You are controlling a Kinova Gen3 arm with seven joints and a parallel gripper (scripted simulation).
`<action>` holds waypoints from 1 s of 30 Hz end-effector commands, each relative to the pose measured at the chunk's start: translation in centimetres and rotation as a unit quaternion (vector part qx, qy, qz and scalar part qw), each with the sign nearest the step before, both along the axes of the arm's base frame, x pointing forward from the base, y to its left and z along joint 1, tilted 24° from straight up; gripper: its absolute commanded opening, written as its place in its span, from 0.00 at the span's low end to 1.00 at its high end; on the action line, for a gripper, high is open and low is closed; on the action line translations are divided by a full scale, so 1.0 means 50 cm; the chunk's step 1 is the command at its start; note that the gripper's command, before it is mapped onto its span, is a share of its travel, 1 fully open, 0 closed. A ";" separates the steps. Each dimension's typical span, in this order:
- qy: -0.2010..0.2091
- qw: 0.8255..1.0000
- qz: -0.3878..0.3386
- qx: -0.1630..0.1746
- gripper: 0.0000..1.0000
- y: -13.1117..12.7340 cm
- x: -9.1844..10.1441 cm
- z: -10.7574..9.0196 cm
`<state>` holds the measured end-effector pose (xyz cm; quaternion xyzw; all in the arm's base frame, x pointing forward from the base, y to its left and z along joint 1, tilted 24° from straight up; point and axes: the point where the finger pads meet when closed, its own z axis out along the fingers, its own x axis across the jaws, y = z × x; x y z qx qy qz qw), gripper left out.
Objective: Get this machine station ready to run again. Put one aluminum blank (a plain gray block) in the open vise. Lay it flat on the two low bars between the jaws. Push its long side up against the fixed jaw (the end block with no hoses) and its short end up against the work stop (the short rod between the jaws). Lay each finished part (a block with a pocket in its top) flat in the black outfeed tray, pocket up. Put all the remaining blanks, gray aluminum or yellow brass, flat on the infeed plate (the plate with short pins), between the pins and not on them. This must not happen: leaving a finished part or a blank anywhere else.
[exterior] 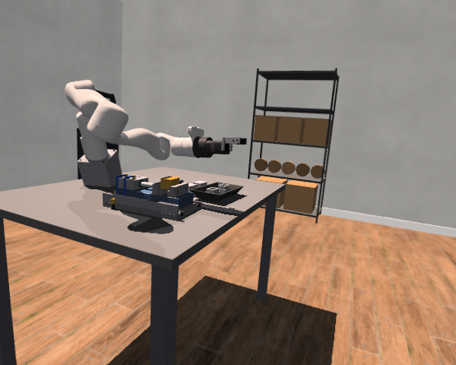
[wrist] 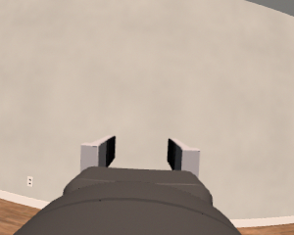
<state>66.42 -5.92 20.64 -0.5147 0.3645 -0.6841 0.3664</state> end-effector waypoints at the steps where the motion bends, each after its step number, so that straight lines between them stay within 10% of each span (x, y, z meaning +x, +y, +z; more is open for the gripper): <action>1: -0.001 1.000 0.001 0.000 1.00 0.001 0.000 0.002; 30: 0.010 1.000 0.001 -0.004 1.00 0.007 0.005 -0.008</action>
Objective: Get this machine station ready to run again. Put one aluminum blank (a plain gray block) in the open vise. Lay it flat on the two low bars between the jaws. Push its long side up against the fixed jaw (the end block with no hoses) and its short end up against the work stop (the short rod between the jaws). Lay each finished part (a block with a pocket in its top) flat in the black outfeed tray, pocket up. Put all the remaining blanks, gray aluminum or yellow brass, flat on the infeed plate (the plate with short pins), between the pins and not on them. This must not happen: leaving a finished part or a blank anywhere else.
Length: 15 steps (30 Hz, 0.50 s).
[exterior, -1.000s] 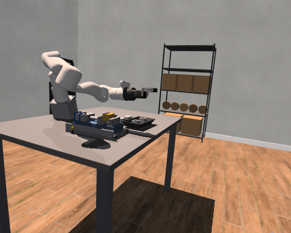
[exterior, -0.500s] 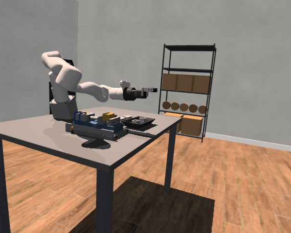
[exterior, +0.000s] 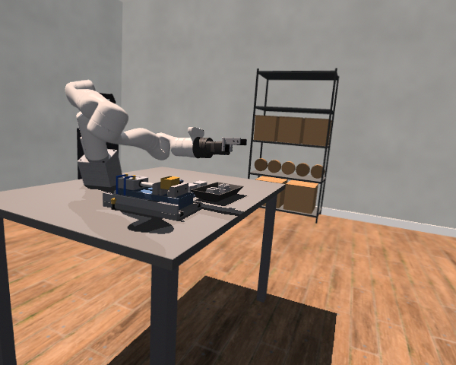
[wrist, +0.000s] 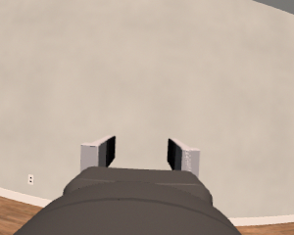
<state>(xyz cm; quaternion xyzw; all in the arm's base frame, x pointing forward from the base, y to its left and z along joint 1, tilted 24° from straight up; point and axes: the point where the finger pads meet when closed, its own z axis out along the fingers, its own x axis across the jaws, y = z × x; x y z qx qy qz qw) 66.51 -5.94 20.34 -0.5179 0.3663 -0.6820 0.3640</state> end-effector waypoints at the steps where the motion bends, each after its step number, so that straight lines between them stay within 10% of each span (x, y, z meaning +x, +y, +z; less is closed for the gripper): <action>1: 0.007 1.000 0.002 -0.004 1.00 0.009 0.004 -0.005; 15: 0.046 0.999 0.002 -0.012 1.00 0.030 0.022 -0.044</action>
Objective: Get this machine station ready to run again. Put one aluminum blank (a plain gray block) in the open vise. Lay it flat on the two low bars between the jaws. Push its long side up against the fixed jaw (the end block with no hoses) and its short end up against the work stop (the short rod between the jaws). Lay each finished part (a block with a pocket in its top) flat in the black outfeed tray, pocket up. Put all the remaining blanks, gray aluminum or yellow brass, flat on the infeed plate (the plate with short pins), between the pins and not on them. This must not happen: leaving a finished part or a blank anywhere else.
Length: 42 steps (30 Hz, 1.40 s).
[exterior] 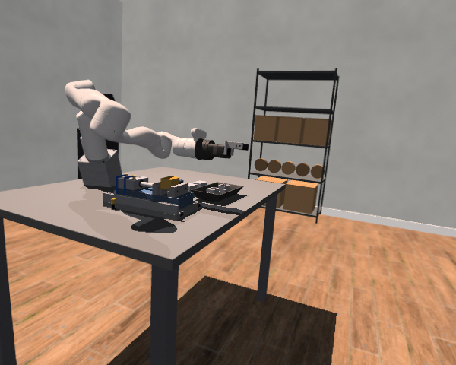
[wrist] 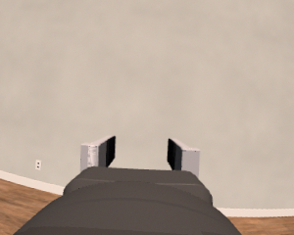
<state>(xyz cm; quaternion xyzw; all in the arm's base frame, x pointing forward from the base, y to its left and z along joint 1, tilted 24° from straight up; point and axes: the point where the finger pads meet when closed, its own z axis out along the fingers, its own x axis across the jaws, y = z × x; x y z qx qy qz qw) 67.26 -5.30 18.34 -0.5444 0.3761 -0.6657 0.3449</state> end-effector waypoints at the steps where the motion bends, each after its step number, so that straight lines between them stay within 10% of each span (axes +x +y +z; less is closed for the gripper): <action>1: 0.014 1.000 0.004 -0.006 1.00 0.020 0.008 -0.010; 21: 0.156 0.987 -0.003 -0.046 1.00 0.088 0.029 -0.150; 42: 0.185 0.981 -0.008 -0.054 1.00 0.098 0.025 -0.178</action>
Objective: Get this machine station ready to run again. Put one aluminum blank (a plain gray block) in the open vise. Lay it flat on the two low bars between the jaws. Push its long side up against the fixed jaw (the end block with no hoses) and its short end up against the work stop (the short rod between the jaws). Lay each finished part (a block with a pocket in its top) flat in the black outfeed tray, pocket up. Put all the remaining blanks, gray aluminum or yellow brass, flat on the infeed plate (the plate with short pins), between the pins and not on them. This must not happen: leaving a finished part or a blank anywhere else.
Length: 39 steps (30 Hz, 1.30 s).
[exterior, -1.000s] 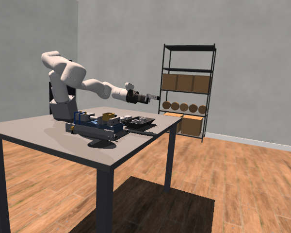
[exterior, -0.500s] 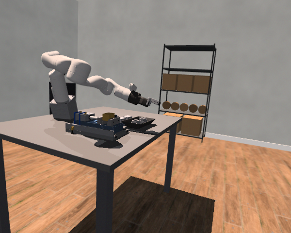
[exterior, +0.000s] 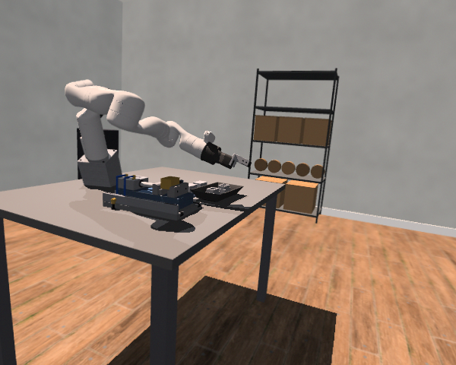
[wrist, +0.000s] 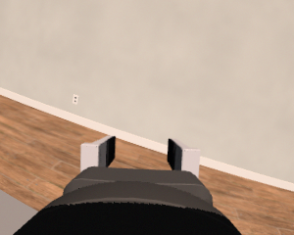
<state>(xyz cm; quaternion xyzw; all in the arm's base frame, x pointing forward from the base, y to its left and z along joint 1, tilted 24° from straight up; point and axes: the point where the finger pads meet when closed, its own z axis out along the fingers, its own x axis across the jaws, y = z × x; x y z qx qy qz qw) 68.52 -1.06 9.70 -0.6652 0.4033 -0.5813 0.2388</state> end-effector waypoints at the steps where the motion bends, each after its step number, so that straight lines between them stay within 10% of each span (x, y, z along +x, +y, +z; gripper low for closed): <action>1: 0.010 1.000 0.003 -0.004 1.00 0.014 0.000 -0.005; 39: 0.061 0.998 -0.009 -0.018 1.00 0.028 -0.013 -0.049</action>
